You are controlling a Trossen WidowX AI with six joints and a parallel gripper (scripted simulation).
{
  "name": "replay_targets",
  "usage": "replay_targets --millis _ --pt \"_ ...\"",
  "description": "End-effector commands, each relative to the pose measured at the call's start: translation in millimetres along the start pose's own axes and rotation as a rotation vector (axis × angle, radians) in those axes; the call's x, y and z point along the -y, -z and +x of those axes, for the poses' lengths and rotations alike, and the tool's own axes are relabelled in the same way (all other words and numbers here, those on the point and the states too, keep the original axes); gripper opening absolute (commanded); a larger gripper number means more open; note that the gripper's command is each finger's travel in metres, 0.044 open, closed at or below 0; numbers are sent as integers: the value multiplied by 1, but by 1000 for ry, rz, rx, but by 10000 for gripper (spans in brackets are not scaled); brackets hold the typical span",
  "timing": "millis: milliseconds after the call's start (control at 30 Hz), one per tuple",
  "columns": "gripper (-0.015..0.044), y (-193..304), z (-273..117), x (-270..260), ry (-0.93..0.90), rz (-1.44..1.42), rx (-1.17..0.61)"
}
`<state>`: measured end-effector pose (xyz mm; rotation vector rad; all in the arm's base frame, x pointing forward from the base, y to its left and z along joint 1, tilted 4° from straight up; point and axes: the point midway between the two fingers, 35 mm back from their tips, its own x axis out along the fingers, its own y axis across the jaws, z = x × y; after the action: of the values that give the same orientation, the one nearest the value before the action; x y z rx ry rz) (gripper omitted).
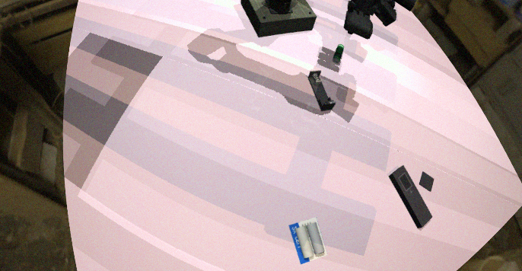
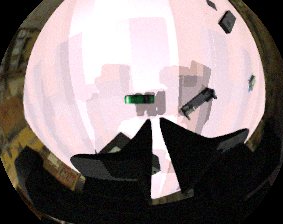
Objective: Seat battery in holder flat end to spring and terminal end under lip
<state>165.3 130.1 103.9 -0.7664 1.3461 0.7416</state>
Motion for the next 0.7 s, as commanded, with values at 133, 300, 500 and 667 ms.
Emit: replay_targets --millis 133,300,500,667 --pt "224 -1 32 -9 -3 -690 -9" --pt "224 0 54 -16 -4 -1213 -9" --pt "224 1 65 -20 -5 -1472 -9" --pt "224 1 65 -20 -5 -1472 -9"
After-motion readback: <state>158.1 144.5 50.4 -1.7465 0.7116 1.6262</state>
